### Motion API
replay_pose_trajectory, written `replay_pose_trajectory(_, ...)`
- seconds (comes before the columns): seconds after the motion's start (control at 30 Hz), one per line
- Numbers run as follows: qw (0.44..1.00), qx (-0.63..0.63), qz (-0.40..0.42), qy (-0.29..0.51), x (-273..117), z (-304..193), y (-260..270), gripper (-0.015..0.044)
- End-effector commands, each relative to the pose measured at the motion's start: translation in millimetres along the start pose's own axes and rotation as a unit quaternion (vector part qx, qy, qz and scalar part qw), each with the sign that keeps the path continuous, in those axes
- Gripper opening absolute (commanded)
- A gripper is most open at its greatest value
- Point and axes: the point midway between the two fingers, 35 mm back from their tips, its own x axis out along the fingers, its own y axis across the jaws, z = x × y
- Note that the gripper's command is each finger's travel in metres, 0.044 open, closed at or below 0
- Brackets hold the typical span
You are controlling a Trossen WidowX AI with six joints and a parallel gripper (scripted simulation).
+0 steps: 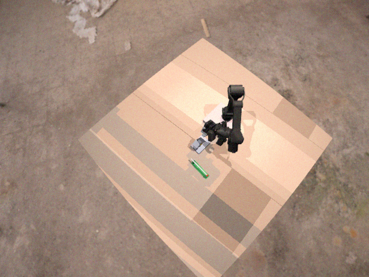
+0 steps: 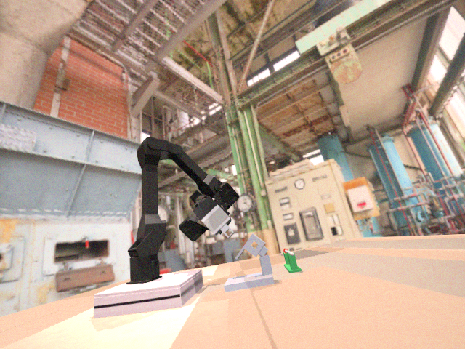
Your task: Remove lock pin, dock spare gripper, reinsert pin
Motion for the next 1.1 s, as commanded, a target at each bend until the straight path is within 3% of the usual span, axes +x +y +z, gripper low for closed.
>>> replay_pose_trajectory(0.0, 0.999, 0.022, -0.035, -0.009, -4.8, -1.2, -3.8, 0.0)
replay_pose_trajectory(1.07, 0.996, 0.079, -0.028, 0.019, 9.2, 21.4, -9.3, 0.0)
